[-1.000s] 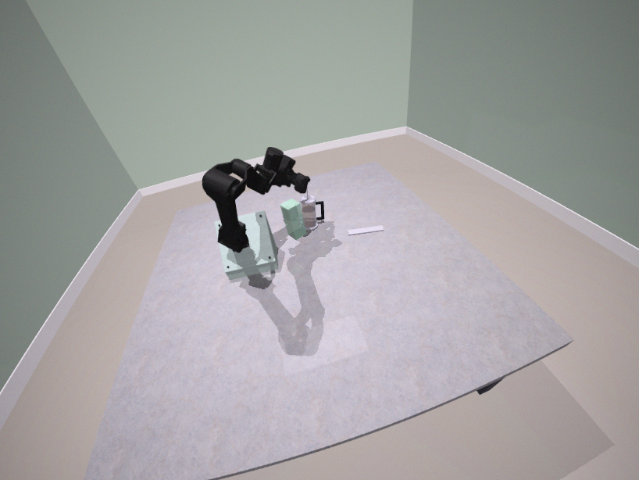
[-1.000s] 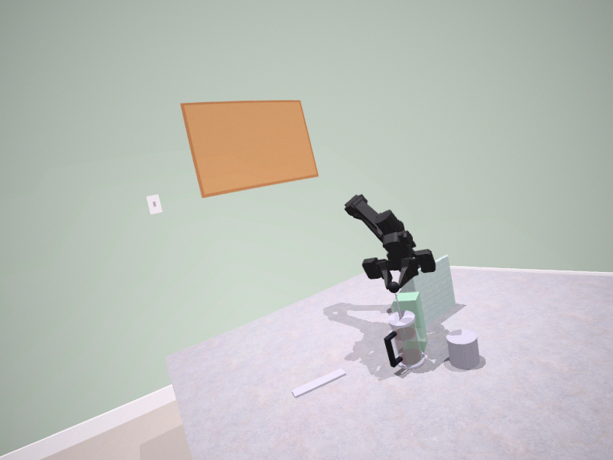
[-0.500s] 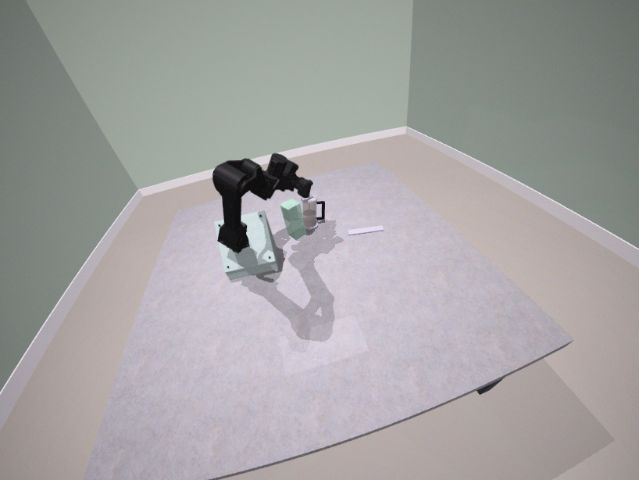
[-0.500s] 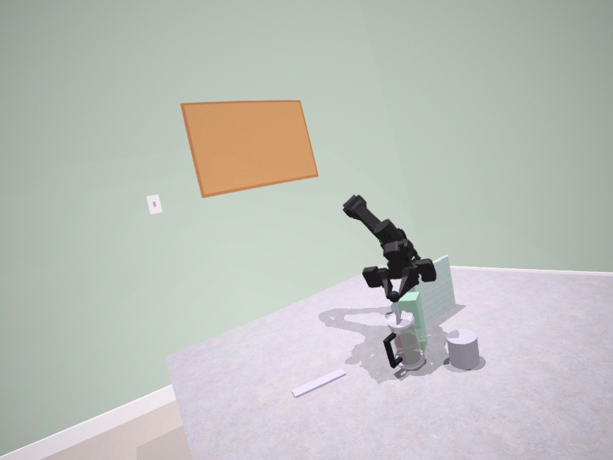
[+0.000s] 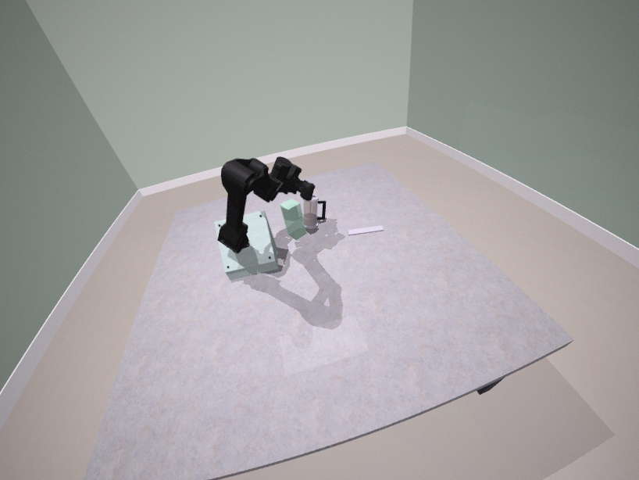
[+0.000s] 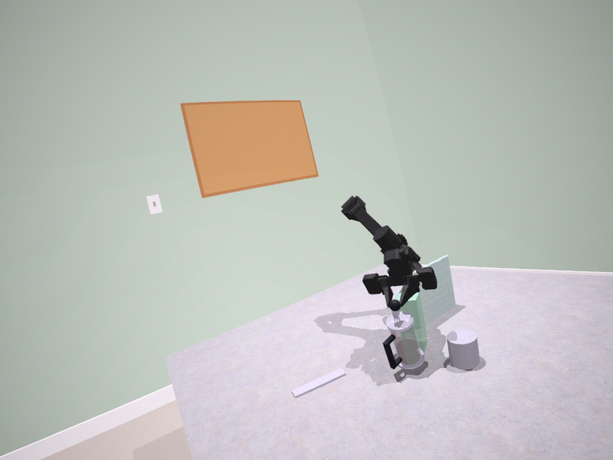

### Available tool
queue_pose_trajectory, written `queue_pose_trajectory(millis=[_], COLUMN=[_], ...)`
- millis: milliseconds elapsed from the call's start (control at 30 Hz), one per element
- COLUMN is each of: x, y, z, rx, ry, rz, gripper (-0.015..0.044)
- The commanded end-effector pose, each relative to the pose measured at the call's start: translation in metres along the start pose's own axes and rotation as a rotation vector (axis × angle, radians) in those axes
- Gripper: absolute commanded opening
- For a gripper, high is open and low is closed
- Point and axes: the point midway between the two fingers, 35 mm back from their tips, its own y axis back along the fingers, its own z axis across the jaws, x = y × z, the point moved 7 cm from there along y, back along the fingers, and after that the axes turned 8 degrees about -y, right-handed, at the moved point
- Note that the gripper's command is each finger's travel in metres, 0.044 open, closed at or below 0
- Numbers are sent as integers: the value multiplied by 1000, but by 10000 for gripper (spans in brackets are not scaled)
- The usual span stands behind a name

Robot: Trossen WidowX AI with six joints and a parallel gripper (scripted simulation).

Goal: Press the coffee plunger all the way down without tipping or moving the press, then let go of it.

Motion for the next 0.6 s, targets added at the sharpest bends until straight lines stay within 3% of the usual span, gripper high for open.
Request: queue_pose_trajectory(millis=[0, 567], x=[16, 12], y=[-5, -11], z=[-2, 0], rx=[15, 16], ry=[36, 35], rz=[66, 65], gripper=[117, 117])
